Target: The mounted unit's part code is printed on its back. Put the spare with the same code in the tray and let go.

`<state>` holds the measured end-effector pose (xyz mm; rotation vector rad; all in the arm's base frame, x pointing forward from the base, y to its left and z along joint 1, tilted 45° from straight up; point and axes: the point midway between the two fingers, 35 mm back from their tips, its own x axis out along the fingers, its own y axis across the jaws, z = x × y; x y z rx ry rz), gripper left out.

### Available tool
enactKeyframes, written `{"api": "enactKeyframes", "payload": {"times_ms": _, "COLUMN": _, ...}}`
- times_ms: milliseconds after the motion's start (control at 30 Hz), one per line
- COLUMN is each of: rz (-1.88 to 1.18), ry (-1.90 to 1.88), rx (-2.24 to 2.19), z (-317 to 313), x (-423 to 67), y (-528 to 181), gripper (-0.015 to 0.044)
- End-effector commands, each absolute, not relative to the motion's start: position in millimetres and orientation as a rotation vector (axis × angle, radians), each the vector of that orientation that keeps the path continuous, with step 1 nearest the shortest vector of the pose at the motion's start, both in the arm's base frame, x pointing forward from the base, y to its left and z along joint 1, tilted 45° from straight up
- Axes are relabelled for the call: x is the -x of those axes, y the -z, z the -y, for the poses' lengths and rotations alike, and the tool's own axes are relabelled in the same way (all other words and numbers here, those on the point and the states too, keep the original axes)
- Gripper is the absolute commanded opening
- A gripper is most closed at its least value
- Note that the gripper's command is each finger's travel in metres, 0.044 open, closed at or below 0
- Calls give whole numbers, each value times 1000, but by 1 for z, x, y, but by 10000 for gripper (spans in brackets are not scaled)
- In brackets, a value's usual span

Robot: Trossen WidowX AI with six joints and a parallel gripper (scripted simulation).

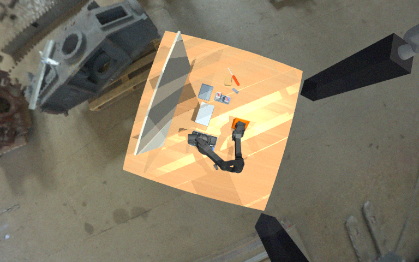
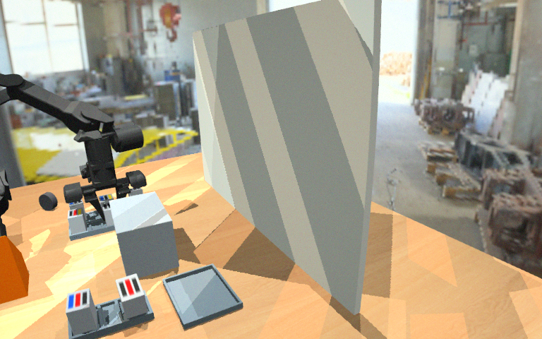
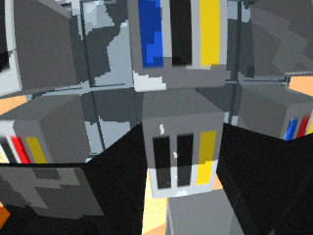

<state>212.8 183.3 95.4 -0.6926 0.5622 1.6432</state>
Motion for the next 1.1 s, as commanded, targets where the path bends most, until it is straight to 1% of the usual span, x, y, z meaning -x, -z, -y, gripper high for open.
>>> {"api": "enactKeyframes", "payload": {"times_ms": 0, "rz": -562, "ry": -1643, "rx": 693, "z": -183, "x": -213, "y": -95, "gripper": 0}}
{"api": "enactKeyframes", "payload": {"times_ms": 233, "rz": -563, "ry": -1643, "rx": 694, "z": -181, "x": -214, "y": -98, "gripper": 0}}
{"api": "enactKeyframes", "payload": {"times_ms": 667, "rz": -575, "ry": -1640, "rx": 693, "z": -130, "x": -222, "y": -148, "gripper": 0}}
{"api": "enactKeyframes", "payload": {"times_ms": 1067, "rz": -584, "ry": -1642, "rx": 686, "z": -122, "x": -223, "y": -155, "gripper": 0}}
